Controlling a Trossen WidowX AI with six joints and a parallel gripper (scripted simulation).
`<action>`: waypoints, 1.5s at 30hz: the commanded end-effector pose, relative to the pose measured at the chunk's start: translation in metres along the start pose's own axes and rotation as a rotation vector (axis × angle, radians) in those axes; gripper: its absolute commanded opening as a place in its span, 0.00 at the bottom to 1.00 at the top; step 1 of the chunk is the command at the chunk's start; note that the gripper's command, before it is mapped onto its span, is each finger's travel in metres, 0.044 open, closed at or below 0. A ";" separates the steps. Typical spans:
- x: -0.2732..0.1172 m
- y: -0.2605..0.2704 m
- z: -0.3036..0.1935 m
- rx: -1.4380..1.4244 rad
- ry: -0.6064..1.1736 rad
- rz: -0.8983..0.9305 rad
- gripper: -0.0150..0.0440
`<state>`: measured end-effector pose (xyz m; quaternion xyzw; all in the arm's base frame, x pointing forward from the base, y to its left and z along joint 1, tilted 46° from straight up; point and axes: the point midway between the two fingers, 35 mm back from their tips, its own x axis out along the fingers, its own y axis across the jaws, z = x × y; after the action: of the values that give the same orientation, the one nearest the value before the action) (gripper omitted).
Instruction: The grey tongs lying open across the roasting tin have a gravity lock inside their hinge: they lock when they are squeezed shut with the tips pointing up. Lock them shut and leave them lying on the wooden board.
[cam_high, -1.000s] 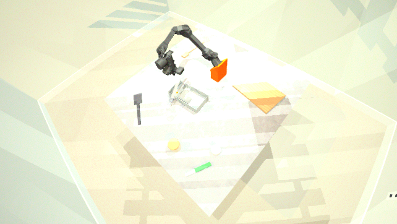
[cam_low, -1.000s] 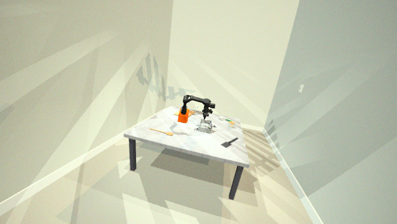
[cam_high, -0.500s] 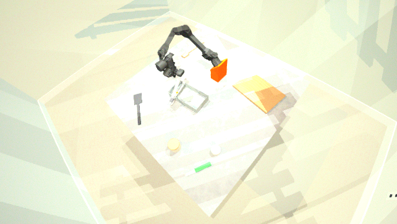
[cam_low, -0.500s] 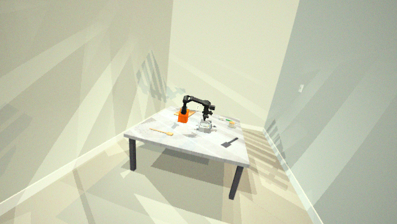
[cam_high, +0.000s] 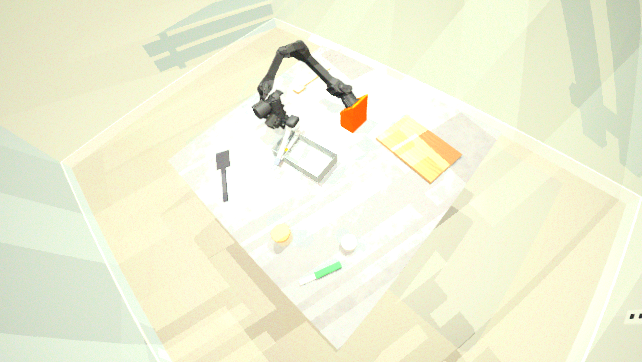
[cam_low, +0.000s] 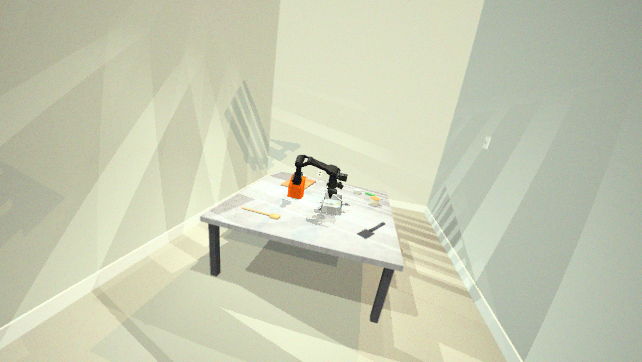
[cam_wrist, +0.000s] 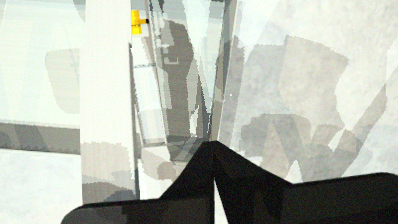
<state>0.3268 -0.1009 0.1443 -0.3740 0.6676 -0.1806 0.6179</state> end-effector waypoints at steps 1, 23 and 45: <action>0.008 0.000 -0.001 -0.002 0.003 0.001 0.00; 0.017 0.012 -0.001 -0.002 0.002 0.002 0.00; 0.017 0.049 0.001 -0.003 0.002 0.006 0.00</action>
<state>0.3170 -0.0853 0.1034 -0.3745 0.6691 -0.1785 0.6166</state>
